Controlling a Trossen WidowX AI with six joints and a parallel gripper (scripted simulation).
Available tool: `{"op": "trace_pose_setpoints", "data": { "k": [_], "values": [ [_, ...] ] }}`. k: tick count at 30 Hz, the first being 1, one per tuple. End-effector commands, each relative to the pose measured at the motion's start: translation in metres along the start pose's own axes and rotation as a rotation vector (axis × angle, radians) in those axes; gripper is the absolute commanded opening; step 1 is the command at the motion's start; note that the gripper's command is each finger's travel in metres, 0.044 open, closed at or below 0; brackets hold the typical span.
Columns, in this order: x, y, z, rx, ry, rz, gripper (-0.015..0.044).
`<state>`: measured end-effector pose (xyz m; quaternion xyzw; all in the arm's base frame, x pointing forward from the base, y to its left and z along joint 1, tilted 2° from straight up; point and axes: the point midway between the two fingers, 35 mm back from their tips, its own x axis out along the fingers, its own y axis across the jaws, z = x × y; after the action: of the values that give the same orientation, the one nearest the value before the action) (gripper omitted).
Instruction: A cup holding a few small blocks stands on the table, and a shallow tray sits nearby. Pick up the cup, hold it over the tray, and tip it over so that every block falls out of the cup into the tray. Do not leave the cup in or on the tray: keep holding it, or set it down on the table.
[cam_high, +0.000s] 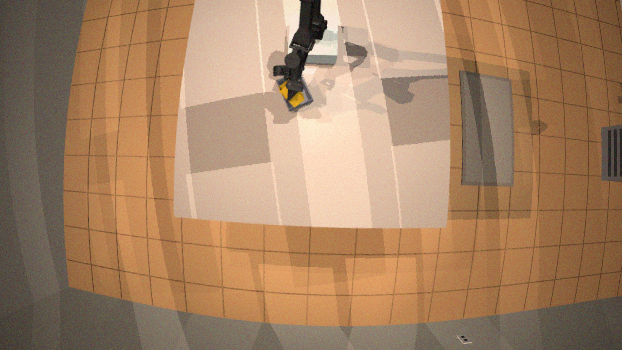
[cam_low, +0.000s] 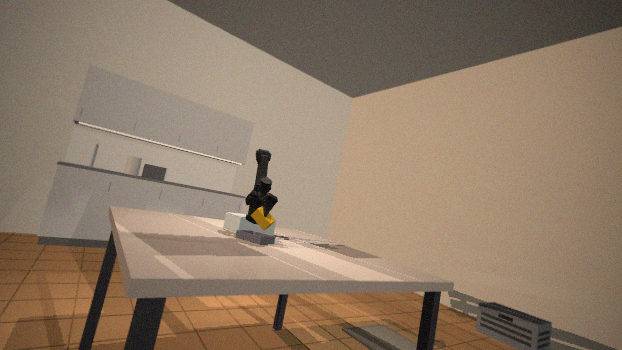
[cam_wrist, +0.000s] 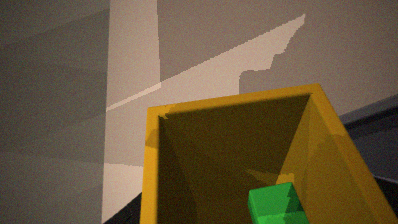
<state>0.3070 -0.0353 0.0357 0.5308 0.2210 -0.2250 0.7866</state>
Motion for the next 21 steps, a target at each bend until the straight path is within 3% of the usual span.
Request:
{"op": "trace_pose_setpoints", "data": {
  "k": [1,21],
  "values": [
    [0.0010,0.0013,-0.0001,0.096,0.001,0.006,0.0000],
    [0.0049,-0.0004,-0.0012,0.533,0.002,0.006,0.0000]
  ]
}}
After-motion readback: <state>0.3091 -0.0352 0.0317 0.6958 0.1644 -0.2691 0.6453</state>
